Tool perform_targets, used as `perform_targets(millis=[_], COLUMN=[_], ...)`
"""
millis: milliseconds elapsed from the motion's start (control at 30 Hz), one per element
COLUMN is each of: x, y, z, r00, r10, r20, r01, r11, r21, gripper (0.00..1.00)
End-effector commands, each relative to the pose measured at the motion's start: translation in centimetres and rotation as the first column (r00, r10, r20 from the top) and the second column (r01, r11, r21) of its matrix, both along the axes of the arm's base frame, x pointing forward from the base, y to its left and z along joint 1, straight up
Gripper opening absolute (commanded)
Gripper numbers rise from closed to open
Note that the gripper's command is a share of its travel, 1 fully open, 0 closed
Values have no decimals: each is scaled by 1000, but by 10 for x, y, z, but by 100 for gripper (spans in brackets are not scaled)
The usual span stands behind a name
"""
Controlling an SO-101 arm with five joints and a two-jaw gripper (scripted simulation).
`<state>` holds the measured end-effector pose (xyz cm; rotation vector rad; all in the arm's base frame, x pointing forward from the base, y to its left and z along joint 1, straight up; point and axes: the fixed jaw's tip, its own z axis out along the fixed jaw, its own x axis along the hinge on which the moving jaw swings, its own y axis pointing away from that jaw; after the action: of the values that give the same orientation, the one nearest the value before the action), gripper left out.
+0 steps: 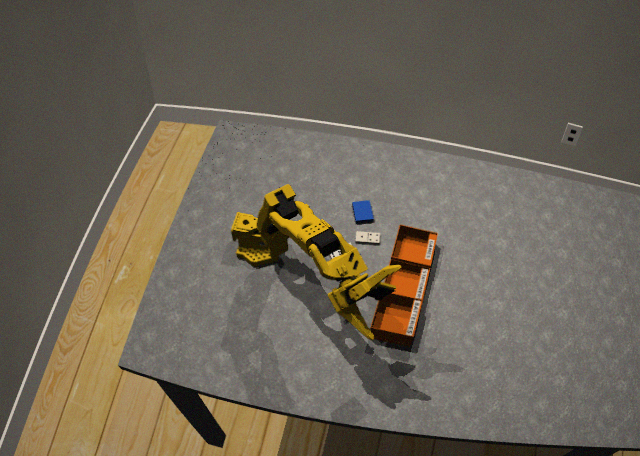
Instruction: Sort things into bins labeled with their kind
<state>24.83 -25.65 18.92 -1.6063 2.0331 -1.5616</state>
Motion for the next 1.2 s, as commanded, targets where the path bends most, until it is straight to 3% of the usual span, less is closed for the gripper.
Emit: perform_targets(millis=[0,400,500,900,967,1167], x=[-1,2,4,10,10,8], y=[1,12,18,65,65,98], z=[7,4,2,-12,-12,-22], r00=[1000,999,998,990,990,979], r10=[0,-9,-17,-100,-100,-181], r20=[19,41,53,100,100,88], r01=[0,7,12,55,55,103], r11=[1000,999,995,923,923,826], r21=[-13,54,97,380,380,554], gripper=[100,100,100,100,100,100])
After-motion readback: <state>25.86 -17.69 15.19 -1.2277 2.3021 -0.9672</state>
